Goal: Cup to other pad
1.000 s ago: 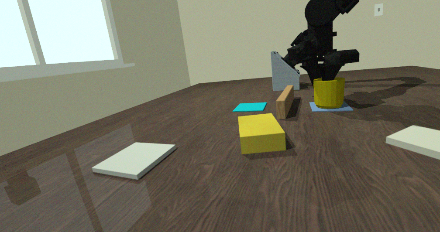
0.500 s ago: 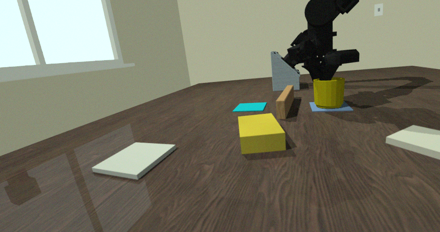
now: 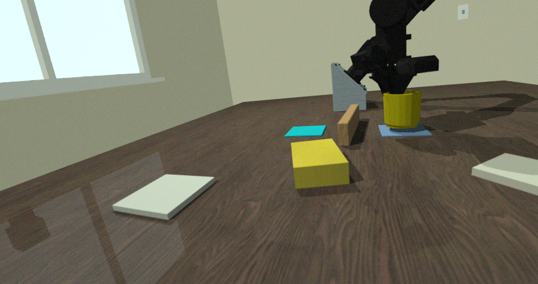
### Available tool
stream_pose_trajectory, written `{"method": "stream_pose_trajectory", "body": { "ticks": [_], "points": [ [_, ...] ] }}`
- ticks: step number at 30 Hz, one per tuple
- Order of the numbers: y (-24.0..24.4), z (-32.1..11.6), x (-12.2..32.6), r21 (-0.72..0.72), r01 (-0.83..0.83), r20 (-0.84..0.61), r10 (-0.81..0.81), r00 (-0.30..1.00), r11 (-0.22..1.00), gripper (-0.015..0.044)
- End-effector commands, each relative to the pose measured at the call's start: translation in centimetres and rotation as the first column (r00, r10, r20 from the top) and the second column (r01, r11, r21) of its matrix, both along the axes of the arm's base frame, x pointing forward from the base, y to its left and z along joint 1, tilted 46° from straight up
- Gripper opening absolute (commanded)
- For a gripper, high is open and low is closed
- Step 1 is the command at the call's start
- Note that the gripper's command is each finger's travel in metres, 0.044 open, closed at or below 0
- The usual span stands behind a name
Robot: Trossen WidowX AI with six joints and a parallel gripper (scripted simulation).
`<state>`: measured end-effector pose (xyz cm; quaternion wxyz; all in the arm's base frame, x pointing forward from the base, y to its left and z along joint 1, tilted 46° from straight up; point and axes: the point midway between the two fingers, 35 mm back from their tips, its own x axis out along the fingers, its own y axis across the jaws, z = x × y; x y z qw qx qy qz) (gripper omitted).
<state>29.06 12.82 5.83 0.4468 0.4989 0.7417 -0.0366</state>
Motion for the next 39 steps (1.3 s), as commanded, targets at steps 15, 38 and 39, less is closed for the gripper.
{"method": "stream_pose_trajectory", "body": {
  "ticks": [15,38,39],
  "points": [
    [-4.2,4.0,0.9,-0.001,0.001,0.002,-0.001,1.000,1.000,0.0000],
    [-4.5,3.6,1.0,0.001,0.006,0.003,-0.006,1.000,1.000,0.0000],
    [-4.6,3.4,1.0,0.001,0.006,0.003,-0.006,1.000,1.000,0.0000]
  ]
}}
